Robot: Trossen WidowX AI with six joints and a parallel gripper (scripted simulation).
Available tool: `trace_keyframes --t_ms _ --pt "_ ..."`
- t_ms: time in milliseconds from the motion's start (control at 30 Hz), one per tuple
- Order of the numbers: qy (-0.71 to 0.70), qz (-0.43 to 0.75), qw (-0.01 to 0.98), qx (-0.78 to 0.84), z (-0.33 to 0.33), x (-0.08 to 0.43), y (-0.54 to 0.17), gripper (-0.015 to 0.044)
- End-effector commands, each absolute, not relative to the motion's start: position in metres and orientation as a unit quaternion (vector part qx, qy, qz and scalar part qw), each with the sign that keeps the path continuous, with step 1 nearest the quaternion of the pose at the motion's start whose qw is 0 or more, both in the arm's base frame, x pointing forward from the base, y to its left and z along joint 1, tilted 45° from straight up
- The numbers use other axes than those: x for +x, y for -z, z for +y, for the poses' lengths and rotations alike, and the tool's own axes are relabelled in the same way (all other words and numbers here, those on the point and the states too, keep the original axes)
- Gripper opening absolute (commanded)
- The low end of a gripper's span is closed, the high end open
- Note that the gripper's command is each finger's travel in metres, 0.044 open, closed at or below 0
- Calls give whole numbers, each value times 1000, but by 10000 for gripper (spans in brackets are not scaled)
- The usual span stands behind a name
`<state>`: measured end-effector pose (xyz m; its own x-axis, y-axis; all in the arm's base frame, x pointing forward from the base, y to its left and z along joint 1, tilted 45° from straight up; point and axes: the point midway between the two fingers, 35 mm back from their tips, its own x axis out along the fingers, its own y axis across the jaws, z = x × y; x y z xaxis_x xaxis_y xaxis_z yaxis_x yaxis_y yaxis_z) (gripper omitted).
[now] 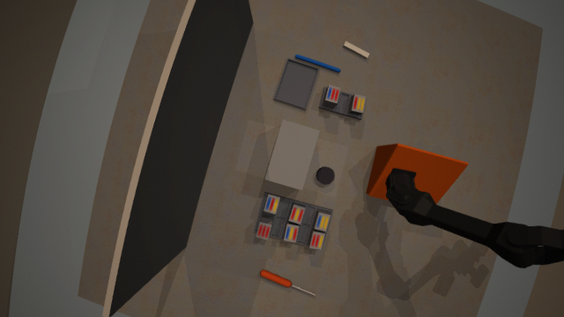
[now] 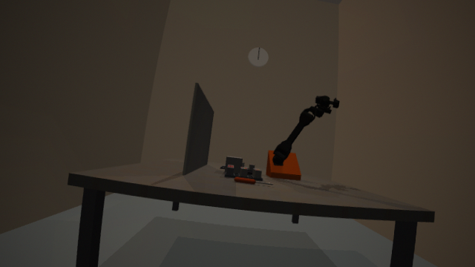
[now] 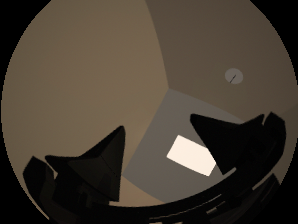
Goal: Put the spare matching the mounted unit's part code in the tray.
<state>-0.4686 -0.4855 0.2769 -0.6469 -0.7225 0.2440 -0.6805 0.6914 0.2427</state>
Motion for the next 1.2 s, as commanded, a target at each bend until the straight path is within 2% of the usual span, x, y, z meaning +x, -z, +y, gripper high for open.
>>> trace_keyframes --t_ms 0,200,267,467,733,1167 --pt "65 -905 162 388 -485 -469 -277 426" --pt "69 -904 162 390 -488 -467 -276 440" --pt "100 -894 160 407 -504 -450 -269 440" --pt "230 -829 163 482 -566 -374 -241 440" --pt "378 -696 204 576 -624 -246 -205 440" --pt "530 -378 335 681 -639 -32 -145 440"
